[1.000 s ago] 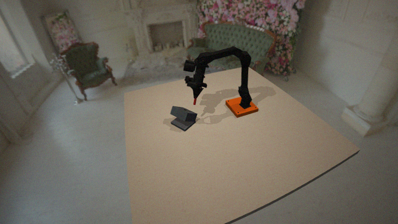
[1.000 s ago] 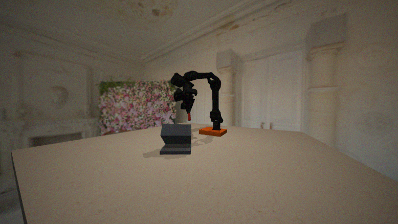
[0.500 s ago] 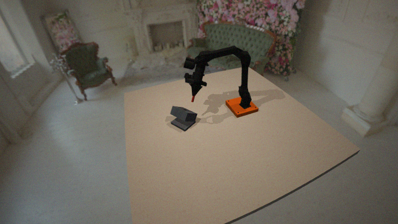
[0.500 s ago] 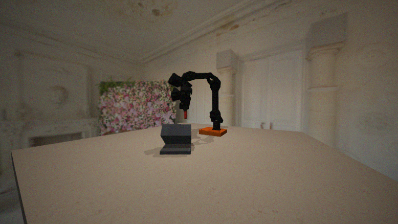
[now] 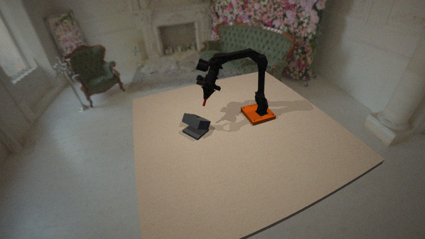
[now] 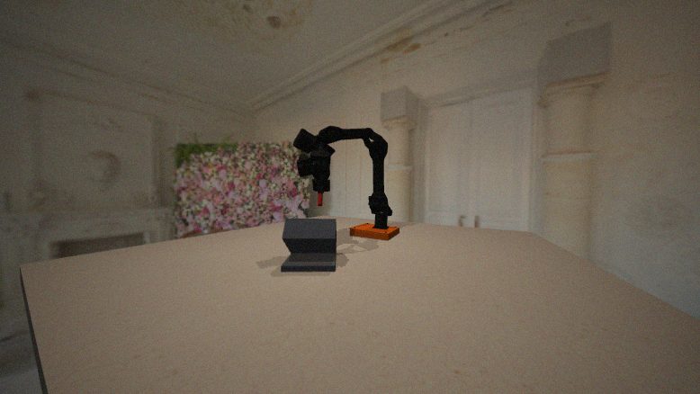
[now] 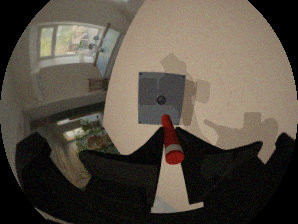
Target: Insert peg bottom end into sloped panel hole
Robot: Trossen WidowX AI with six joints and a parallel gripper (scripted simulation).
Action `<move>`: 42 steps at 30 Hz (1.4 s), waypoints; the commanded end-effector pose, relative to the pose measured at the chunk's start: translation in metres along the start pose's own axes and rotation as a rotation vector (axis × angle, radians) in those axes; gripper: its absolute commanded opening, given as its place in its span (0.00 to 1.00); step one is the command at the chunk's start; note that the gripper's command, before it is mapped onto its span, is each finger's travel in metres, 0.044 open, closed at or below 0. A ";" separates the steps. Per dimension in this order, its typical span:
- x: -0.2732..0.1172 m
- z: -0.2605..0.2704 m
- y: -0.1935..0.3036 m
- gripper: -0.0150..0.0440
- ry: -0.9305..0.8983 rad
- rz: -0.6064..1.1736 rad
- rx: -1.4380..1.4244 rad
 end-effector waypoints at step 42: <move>0.060 -0.002 -0.012 0.25 -0.037 -0.029 0.038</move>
Point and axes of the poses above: the point midway between the two fingers, 35 mm back from their tips, its own x axis out along the fingers, its own z axis across the jaws, y = z × x, the point moved 4 cm from there along -x, back along the fingers, and after that the axes turned 10 degrees about -x, right-handed, at the moved point
